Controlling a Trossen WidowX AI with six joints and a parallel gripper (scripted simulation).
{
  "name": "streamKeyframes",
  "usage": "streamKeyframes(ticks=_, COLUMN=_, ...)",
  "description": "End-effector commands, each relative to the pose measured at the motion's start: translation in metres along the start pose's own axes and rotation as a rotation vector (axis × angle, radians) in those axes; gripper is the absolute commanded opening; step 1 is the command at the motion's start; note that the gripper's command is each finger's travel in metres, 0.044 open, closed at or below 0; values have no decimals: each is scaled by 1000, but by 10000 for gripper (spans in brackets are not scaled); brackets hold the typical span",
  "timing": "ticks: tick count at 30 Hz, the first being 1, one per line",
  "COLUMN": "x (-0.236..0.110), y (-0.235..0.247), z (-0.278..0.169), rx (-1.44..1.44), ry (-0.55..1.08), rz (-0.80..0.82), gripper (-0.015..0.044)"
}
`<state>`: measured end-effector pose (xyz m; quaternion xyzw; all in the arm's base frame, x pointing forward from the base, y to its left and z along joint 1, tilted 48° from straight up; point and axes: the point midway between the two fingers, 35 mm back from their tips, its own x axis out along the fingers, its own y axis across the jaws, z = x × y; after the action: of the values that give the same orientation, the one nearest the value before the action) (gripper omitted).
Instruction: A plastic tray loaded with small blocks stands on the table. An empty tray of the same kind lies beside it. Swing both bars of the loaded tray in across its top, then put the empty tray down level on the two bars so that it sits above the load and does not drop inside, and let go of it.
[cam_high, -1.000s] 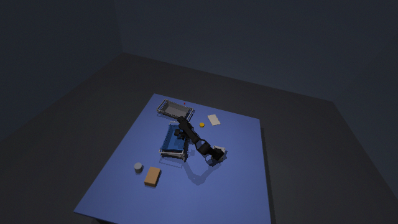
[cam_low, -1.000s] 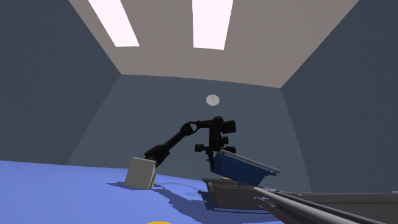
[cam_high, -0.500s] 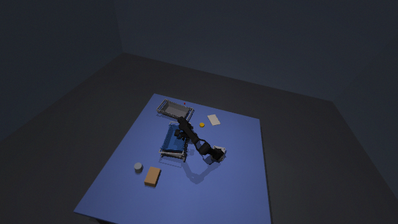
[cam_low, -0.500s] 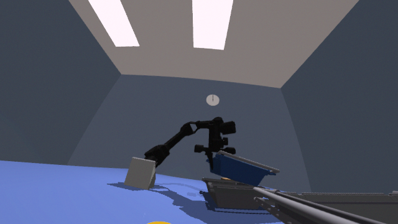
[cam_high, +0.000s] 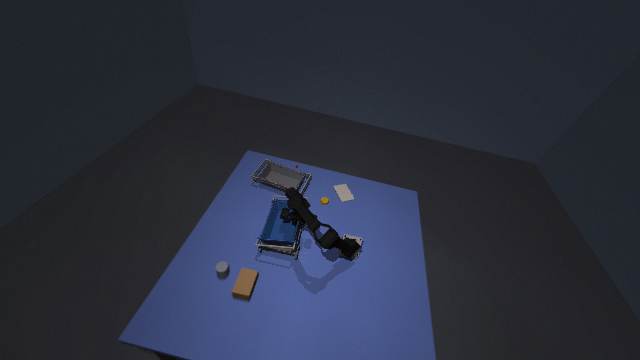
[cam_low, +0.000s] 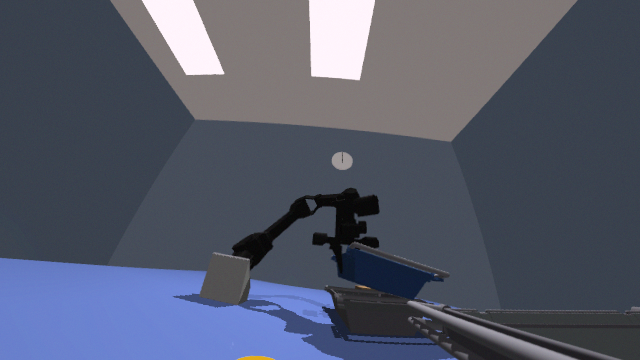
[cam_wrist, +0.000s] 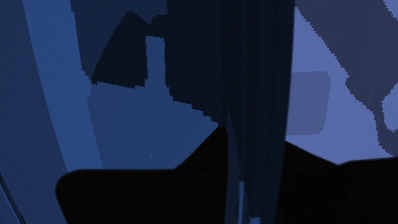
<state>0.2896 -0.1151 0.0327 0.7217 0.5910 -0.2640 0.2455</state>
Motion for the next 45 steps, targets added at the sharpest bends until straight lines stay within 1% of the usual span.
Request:
streamKeyframes(ticks=1, x=5, y=-4, z=-2, rx=2, ry=0, rz=-30, gripper=0)
streamKeyframes(ticks=29, x=5, y=-4, z=-2, rx=2, ry=0, rz=-30, gripper=0)
streamKeyframes(ticks=30, x=1, y=0, z=0, rx=0, ry=0, rz=-2, gripper=0)
streamKeyframes(ticks=39, x=12, y=-8, z=-3, rx=2, ry=0, rz=-29, gripper=0)
streamKeyframes(ticks=45, x=13, y=-8, z=-4, rx=2, ry=0, rz=-30, gripper=0)
